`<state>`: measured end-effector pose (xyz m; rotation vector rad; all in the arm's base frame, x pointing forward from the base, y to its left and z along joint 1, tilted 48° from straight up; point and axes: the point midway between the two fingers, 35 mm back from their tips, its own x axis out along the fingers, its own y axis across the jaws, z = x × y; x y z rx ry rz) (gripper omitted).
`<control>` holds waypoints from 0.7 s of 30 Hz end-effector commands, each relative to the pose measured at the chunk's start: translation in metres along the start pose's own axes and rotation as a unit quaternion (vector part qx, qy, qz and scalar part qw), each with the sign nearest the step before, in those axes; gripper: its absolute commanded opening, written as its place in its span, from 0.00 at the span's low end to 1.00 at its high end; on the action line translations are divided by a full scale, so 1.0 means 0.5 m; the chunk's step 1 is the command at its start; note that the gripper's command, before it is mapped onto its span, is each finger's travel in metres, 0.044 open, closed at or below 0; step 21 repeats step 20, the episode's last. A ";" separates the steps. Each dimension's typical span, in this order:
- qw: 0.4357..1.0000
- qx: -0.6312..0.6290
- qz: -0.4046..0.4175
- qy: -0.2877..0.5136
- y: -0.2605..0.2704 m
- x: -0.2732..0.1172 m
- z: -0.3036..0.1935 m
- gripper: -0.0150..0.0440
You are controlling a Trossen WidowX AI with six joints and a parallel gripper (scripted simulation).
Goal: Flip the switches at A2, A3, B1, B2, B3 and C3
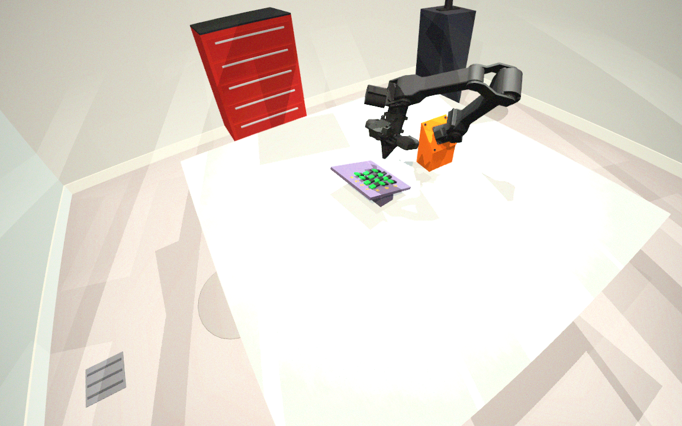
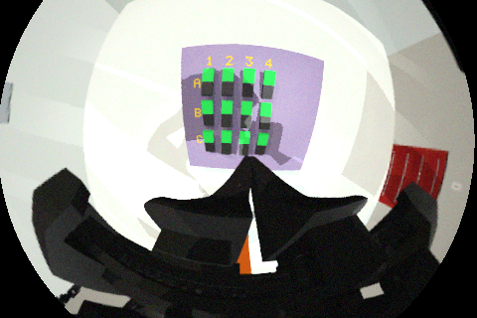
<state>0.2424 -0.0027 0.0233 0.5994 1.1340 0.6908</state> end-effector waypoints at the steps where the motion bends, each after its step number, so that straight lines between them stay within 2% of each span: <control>1: 1.000 -0.005 0.000 0.000 0.003 -0.017 0.001 0.25; 7: 1.000 -0.005 0.000 0.000 0.029 -0.031 0.062 0.25; 21: 1.000 -0.005 0.000 0.000 0.029 -0.031 0.062 0.25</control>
